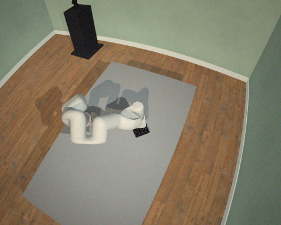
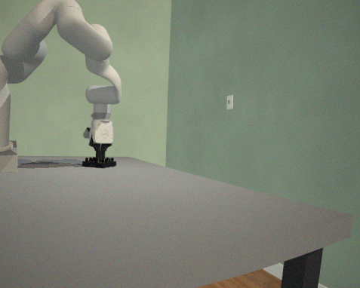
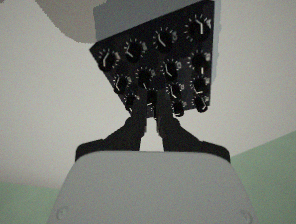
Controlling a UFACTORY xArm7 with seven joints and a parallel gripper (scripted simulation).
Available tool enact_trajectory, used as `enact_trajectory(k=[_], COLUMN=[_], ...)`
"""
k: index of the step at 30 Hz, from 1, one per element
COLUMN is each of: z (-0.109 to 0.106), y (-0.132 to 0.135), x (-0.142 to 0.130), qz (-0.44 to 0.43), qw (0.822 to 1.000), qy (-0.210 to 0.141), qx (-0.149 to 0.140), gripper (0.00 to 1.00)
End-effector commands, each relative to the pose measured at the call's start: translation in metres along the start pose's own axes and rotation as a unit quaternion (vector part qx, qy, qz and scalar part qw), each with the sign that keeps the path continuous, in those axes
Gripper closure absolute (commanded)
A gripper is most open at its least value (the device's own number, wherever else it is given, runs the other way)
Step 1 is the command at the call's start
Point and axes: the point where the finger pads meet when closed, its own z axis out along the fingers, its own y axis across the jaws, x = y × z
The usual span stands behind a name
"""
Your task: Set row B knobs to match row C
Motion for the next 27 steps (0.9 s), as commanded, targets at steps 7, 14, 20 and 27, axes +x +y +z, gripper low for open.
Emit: enact_trajectory(k=[7, 14, 20, 27], z=[-0.0013, -0.0013, -0.0013, -0.0013], y=[0.0013, 0.0013, 0.0013, 0.0013], x=[0.0003, 0.0003, 0.0003, 0.0003], qz=[0.117, 0.182, 0.261, 0.349], qw=[0.993, 0.983, 0.965, 0.937], qy=[-0.001, -0.001, 0.000, 0.000], qx=[-0.002, -0.003, -0.003, -0.003], gripper=[0.92, 0.92, 0.92, 0.92])
